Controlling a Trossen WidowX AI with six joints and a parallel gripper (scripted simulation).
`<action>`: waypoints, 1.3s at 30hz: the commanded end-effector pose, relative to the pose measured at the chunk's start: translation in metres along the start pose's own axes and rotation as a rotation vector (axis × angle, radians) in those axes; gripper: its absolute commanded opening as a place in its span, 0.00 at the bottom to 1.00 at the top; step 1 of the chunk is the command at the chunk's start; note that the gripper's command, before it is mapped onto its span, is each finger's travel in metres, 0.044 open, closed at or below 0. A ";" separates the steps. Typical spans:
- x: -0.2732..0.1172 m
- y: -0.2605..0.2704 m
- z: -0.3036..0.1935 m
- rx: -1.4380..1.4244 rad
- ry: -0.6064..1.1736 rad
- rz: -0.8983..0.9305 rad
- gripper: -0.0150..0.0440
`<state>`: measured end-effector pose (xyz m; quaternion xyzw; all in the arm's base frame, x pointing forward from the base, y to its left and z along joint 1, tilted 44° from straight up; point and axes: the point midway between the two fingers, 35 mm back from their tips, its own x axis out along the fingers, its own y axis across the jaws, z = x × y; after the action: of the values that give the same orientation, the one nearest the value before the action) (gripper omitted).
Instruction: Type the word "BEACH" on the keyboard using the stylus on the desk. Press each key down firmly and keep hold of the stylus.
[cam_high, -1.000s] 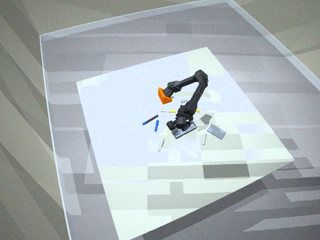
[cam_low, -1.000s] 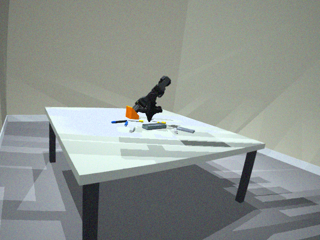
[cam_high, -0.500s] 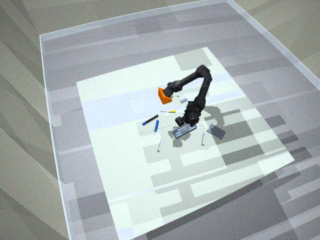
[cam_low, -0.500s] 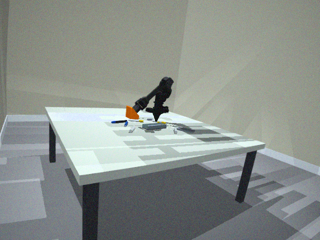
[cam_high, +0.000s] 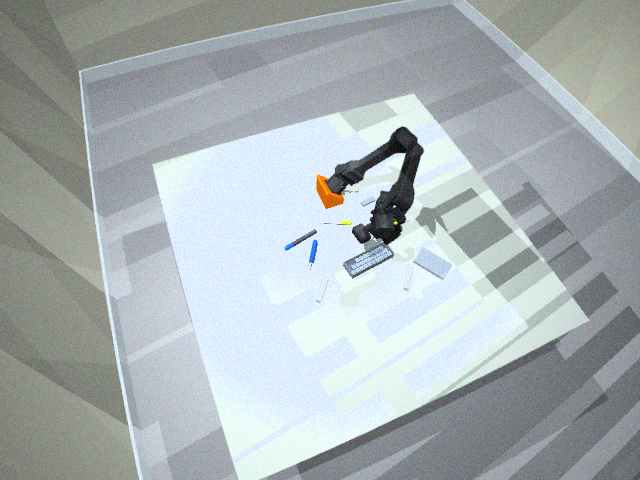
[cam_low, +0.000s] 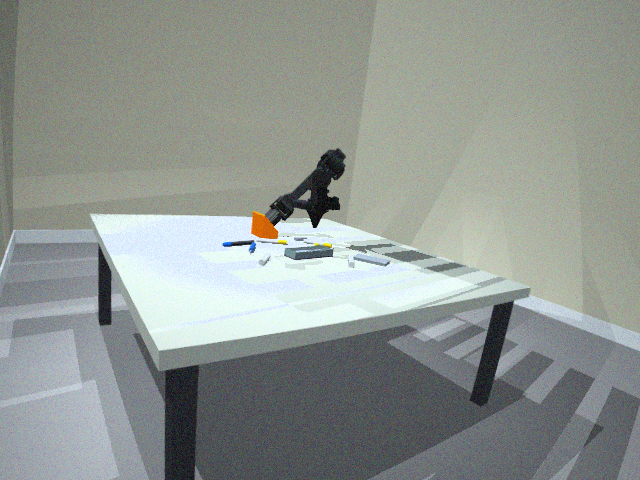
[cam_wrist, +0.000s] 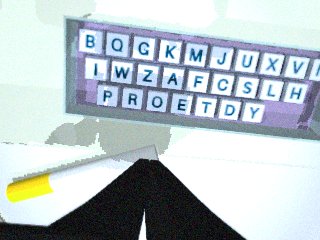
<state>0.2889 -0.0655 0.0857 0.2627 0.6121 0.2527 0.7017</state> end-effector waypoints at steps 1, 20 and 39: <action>0.002 0.000 0.000 -0.001 -0.001 -0.001 0.25; 0.002 0.001 0.000 -0.005 0.003 0.000 0.25; 0.029 -0.190 -0.096 0.599 -0.442 -0.181 0.51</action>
<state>0.2376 -0.1597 -0.0386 0.3979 0.5488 0.0273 0.7347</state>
